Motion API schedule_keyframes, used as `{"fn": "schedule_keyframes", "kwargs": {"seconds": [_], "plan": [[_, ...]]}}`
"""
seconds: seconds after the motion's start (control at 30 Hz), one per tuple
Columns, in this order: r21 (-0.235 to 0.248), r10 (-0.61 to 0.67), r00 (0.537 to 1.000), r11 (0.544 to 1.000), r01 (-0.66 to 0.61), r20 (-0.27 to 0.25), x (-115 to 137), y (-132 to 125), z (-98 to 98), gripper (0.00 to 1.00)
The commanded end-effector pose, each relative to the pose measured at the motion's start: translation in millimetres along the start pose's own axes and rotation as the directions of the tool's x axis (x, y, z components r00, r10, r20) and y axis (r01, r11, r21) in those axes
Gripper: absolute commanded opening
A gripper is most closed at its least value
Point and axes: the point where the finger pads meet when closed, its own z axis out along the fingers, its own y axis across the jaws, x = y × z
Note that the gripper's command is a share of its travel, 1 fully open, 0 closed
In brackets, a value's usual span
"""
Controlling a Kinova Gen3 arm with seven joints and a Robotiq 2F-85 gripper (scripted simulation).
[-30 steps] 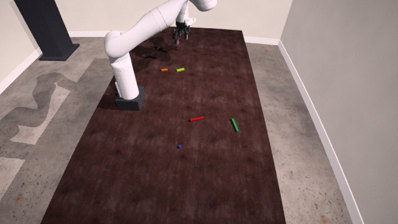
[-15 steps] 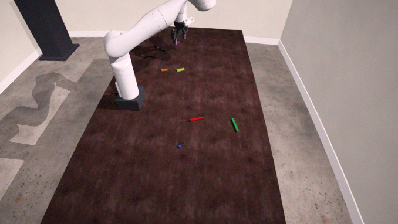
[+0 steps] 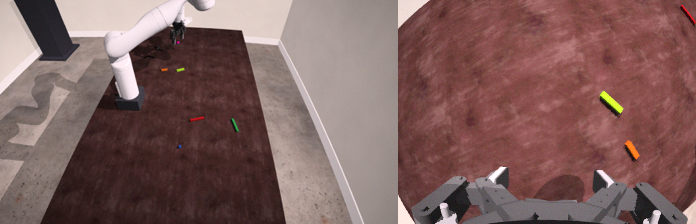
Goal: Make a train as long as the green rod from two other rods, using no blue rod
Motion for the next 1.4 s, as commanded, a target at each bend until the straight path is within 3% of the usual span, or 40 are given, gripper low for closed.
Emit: {"fn": "schedule_keyframes", "kwargs": {"seconds": [0.0, 1.37], "plan": [[0.001, -0.002, 1.000, 1.000, 0.002, 0.000, -1.0, -0.3, -0.6, 1.00], [-0.001, -0.175, 0.985, 0.985, 0.175, -0.006, -35.8, -0.5, 9.7, 1.00]]}}
